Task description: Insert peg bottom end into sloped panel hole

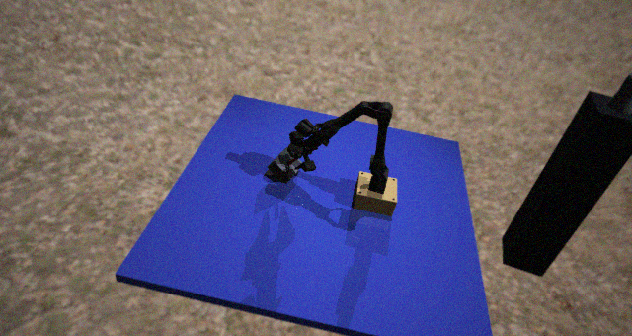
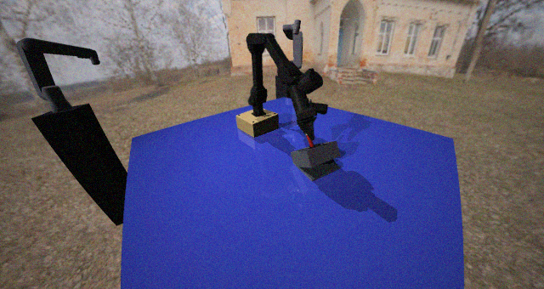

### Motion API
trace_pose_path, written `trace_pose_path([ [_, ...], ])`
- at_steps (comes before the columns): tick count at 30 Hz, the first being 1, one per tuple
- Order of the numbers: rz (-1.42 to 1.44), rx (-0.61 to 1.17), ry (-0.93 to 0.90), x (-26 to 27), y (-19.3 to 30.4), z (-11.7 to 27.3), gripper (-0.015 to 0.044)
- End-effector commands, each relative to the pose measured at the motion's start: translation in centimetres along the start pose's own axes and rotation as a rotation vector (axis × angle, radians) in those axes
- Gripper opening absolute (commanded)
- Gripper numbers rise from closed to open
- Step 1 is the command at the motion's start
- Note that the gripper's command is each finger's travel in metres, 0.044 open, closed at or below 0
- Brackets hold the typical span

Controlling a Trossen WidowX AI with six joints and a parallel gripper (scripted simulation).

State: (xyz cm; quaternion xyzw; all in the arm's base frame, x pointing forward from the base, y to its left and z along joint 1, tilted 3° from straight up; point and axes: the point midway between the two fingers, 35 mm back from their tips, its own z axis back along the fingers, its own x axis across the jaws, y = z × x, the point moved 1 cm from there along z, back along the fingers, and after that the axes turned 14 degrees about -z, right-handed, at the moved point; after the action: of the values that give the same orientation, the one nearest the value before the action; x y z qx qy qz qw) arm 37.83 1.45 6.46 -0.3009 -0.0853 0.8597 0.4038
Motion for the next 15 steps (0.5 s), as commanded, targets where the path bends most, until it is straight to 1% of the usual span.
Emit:
trace_pose_path([
  [1,-0.004,-0.003,0.005,-0.2,-0.2,0.8,0.044],
  [15,-0.002,-0.002,0.002,-0.2,-0.4,2.8,0.044],
])
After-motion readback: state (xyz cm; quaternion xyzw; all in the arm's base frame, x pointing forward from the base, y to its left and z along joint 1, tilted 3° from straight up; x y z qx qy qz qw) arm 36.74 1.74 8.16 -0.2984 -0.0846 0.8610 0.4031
